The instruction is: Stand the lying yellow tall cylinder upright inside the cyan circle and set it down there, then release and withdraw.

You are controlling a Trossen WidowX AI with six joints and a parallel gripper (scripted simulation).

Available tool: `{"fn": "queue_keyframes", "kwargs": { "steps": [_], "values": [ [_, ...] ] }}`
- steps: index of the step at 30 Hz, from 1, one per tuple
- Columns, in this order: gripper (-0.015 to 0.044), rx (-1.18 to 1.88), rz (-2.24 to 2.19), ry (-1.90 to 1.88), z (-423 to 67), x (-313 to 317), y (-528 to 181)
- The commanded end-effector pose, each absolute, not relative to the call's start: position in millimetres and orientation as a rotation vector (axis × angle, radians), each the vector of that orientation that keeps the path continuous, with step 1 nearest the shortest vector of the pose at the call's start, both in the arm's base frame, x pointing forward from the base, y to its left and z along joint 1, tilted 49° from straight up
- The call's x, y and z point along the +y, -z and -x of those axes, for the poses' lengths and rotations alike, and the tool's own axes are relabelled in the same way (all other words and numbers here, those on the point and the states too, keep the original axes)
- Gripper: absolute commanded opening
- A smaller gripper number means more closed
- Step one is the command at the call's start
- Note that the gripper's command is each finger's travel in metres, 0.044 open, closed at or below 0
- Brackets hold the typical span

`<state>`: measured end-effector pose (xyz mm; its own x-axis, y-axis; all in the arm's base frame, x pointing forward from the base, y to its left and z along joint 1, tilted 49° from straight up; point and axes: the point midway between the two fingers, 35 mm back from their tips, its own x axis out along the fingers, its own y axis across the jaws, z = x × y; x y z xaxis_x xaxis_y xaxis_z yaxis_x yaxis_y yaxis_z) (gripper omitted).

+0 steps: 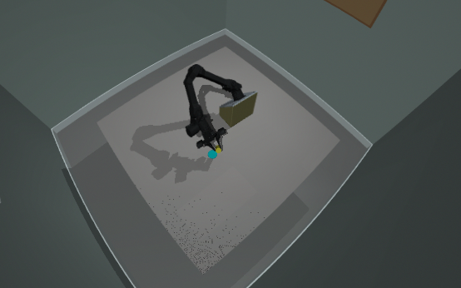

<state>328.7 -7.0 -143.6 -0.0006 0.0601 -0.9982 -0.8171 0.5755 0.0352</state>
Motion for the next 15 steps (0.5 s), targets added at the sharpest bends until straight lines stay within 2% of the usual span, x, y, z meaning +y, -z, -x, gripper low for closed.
{"fn": "queue_keyframes", "kwargs": {
  "steps": [1,15],
  "values": [
    [0.0105,1.376,0.689,-0.801,-328.3,-7.5,142.1],
    [0.0105,1.268,0.668,-0.834,-329.1,-8.6,137.8]
  ]
}}
